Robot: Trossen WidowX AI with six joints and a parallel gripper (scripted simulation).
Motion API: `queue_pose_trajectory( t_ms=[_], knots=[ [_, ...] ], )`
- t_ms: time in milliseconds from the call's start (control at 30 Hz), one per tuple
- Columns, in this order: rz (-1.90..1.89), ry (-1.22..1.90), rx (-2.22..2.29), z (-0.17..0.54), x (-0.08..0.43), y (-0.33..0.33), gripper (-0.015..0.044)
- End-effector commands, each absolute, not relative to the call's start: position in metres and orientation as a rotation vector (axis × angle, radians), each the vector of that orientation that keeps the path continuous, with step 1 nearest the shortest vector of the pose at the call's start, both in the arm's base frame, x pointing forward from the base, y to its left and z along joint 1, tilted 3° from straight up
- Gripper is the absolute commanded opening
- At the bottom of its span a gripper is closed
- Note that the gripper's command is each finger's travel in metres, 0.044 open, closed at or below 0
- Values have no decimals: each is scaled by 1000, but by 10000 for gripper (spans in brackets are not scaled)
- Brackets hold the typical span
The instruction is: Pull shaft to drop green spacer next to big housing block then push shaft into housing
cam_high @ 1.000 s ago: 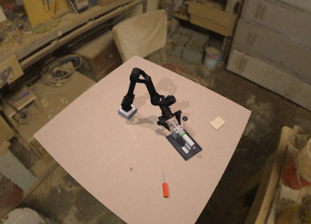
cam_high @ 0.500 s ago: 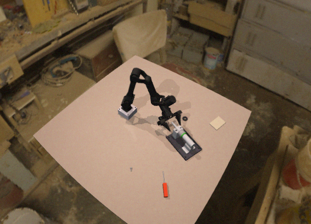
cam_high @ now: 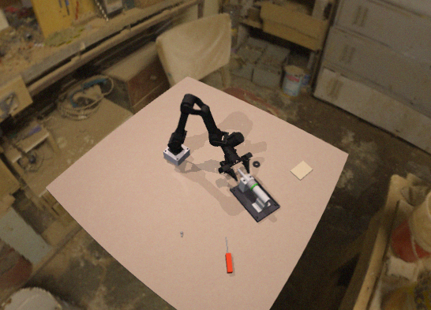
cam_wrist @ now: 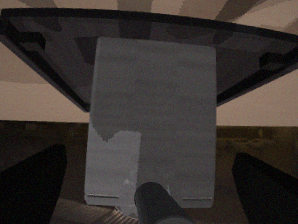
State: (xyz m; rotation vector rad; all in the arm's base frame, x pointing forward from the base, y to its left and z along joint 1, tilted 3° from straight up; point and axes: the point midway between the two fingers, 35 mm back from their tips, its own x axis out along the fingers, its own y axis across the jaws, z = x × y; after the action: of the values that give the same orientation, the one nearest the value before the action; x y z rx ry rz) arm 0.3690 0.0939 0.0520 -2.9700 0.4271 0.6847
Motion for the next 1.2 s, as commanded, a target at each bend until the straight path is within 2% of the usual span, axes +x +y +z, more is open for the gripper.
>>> queue_pose_trajectory(
  t_ms=[0,300,400,1167],
  knots=[
    [685,428,-2970,52,369,94,256],
    [685,428,-2970,52,369,94,20],
    [685,428,-2970,52,369,94,0],
    [682,422,-2970,51,357,97,0]
  ],
)
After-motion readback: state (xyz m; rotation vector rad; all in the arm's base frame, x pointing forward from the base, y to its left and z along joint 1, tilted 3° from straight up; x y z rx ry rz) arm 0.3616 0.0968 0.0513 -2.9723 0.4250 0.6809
